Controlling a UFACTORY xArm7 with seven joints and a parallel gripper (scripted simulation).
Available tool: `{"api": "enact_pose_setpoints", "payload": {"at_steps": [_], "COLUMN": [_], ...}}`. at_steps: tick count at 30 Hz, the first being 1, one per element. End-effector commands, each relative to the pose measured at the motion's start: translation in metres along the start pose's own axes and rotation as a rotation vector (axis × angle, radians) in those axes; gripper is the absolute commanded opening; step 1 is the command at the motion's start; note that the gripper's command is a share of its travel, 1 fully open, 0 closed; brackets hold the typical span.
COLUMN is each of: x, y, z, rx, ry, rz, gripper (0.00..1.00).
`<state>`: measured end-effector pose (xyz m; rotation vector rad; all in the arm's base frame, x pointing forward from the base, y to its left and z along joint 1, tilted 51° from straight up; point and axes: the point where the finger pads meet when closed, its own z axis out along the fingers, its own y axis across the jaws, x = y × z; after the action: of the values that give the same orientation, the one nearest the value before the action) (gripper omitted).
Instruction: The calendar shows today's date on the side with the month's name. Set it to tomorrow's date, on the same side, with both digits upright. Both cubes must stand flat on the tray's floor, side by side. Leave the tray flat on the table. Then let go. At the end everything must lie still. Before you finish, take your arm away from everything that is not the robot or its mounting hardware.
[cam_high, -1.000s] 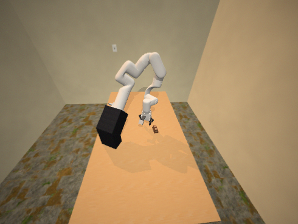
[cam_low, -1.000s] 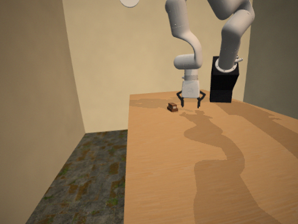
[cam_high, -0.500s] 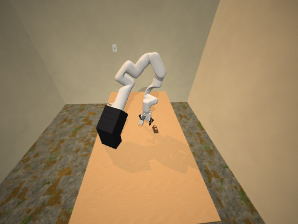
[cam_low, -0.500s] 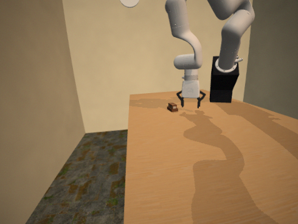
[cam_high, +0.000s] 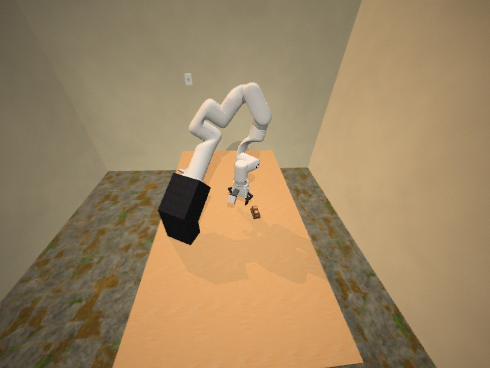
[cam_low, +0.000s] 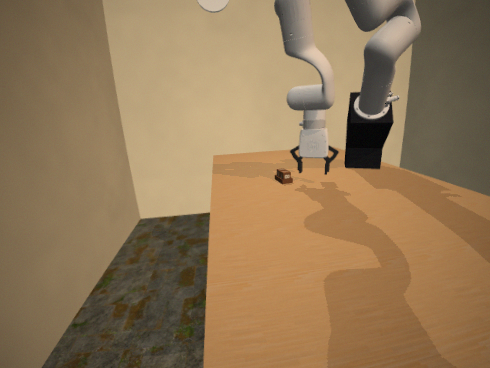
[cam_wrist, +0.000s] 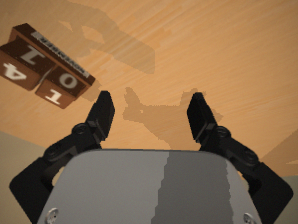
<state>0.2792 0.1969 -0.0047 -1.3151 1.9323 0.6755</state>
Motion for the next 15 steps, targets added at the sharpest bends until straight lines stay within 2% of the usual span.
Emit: {"api": "enact_pose_setpoints", "payload": {"at_steps": [1,8,15], "x": [-0.001,0.0,0.02], "y": [0.0,0.0,0.001], "z": [-0.011,-0.016,-0.016], "rx": [-0.002,-0.002,-0.002], "ry": [-0.001,-0.001,-0.001], "rz": [0.001,0.001,0.001], "gripper": [1.0,1.0,1.0]}}
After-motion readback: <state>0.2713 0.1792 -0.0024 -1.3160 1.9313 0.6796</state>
